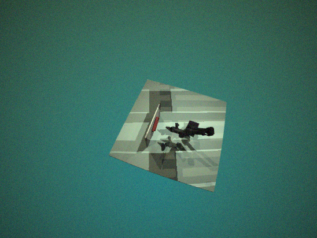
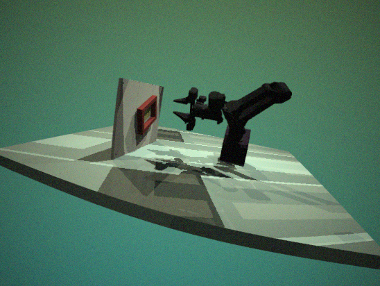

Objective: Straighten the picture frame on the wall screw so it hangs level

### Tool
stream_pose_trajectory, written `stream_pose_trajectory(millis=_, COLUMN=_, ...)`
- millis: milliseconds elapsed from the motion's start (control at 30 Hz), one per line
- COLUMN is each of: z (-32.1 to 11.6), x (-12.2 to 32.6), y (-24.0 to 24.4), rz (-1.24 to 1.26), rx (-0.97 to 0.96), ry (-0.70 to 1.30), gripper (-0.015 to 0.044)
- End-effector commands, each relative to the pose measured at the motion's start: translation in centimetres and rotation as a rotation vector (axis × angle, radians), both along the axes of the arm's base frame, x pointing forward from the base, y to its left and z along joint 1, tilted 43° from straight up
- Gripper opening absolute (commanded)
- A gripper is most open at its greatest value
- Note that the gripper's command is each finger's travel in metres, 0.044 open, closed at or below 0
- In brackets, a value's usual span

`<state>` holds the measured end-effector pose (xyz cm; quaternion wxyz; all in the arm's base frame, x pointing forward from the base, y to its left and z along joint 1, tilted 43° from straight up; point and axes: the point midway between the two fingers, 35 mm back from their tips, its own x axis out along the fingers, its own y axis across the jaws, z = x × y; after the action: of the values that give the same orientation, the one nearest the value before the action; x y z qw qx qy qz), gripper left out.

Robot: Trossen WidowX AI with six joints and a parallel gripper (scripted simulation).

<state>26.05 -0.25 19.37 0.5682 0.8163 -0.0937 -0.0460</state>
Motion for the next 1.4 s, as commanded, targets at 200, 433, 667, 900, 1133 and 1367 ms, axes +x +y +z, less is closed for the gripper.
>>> stream_pose_trajectory(millis=200, z=-0.8, x=0.5, y=0.1, rz=0.003, rx=0.001, ry=0.006, gripper=0.0260)
stream_pose_trajectory(millis=433, z=-0.7, x=0.7, y=0.1, rz=0.003, rx=0.001, ry=0.006, gripper=0.0260)
stream_pose_trajectory(millis=667, z=0.0, x=4.1, y=-0.4, rz=0.003, rx=0.000, ry=0.004, gripper=0.0260)
stream_pose_trajectory(millis=900, z=-0.6, x=8.2, y=-1.4, rz=0.003, rx=-0.001, ry=0.003, gripper=0.0260)
stream_pose_trajectory(millis=1133, z=-0.6, x=8.3, y=-1.5, rz=0.003, rx=-0.001, ry=0.003, gripper=0.0260)
stream_pose_trajectory(millis=1367, z=-0.6, x=8.3, y=-1.5, rz=0.003, rx=-0.001, ry=0.003, gripper=0.0260)
